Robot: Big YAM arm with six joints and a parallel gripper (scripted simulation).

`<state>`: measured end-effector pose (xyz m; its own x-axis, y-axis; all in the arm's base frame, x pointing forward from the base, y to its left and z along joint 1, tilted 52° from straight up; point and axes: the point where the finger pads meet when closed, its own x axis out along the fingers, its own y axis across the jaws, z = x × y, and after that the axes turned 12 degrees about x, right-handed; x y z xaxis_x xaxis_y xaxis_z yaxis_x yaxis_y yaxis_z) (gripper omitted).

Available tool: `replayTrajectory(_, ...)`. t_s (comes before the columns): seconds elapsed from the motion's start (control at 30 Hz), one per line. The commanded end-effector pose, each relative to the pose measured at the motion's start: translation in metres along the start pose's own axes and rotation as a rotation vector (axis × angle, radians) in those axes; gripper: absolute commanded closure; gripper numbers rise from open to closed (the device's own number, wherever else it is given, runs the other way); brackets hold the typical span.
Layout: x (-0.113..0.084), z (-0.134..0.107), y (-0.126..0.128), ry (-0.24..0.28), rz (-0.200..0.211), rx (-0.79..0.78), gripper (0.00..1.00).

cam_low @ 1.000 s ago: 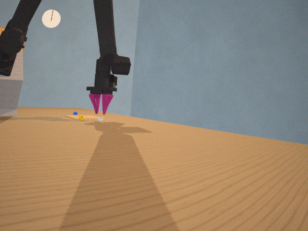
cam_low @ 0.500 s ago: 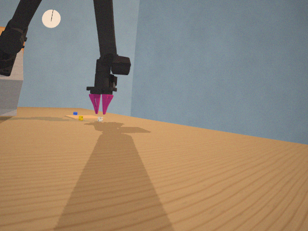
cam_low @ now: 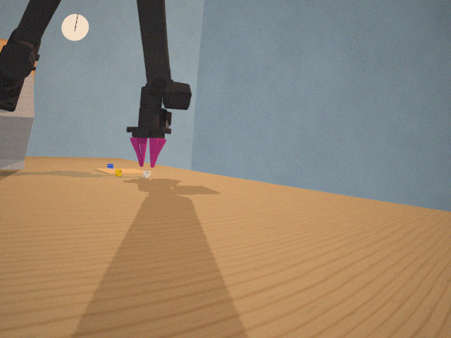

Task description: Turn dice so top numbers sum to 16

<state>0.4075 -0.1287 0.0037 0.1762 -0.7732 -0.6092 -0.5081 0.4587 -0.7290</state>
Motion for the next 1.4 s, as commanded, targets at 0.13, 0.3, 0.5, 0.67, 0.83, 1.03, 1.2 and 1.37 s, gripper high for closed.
replayTrajectory(0.13, 0.0001, 0.0056, 0.0067, -0.007, 0.002, -0.004, 0.7)
replayTrajectory(0.3, -0.0004, 0.0073, 0.0049, -0.008, 0.001, -0.003, 0.7)
replayTrajectory(0.5, -0.0009, 0.0088, 0.0033, -0.009, 0.0, -0.002, 0.7)
replayTrajectory(0.67, -0.0009, 0.0088, 0.0033, -0.009, 0.0, -0.002, 0.7)
replayTrajectory(0.83, -0.0009, 0.0088, 0.0033, -0.009, 0.0, -0.002, 0.7)
replayTrajectory(1.03, -0.0009, 0.0088, 0.0033, -0.009, 0.0, -0.002, 0.7)
replayTrajectory(1.2, -0.0009, 0.0088, 0.0033, -0.009, 0.0, -0.002, 0.7)
replayTrajectory(1.37, -0.0009, 0.0088, 0.0033, -0.009, 0.0, -0.002, 0.7)
